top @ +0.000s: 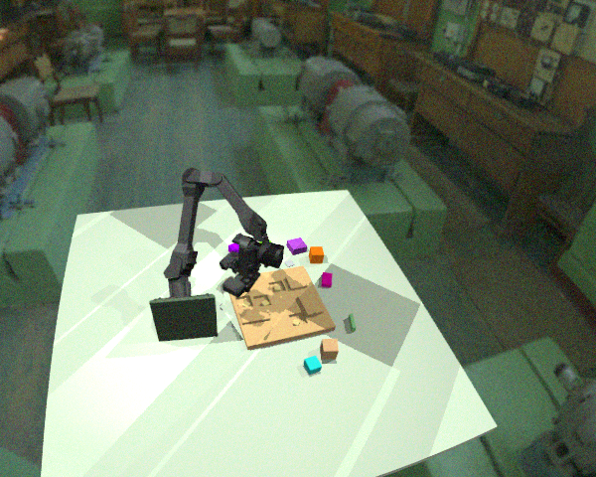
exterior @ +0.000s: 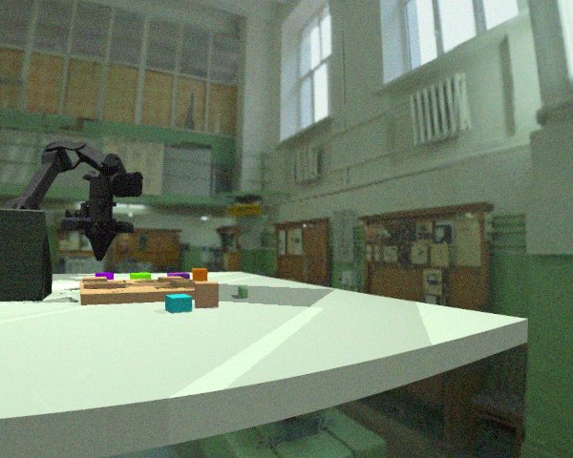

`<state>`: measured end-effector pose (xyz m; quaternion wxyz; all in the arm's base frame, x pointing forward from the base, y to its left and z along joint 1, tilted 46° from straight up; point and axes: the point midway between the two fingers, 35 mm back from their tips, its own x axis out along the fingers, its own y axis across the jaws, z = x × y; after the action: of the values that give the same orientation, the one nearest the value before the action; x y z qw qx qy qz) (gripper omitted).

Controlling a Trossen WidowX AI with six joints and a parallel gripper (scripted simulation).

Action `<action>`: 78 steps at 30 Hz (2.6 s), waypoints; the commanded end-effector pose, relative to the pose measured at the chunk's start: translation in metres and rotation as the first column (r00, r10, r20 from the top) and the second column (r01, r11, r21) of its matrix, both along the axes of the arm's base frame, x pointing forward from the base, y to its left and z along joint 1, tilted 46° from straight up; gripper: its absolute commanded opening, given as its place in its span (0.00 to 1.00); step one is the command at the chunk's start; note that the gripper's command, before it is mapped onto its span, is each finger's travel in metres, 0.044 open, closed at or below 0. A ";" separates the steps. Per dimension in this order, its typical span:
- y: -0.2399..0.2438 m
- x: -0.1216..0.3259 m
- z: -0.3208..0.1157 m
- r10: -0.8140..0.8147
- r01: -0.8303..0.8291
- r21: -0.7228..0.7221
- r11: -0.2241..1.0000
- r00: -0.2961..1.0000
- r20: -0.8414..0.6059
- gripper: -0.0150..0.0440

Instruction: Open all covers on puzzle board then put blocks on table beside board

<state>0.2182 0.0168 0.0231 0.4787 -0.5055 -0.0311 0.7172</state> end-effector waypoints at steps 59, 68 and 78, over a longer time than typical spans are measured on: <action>0.049 -0.009 -0.037 -0.008 0.008 -0.006 1.000 1.000 -0.007 0.34; 0.039 -0.007 -0.029 -0.229 0.225 -0.043 0.973 0.947 -0.227 0.50; 0.029 -0.005 -0.019 -0.449 0.435 -0.139 0.890 0.775 -0.445 0.50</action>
<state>0.2127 0.0498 0.0008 0.6012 -0.3533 0.1707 0.6961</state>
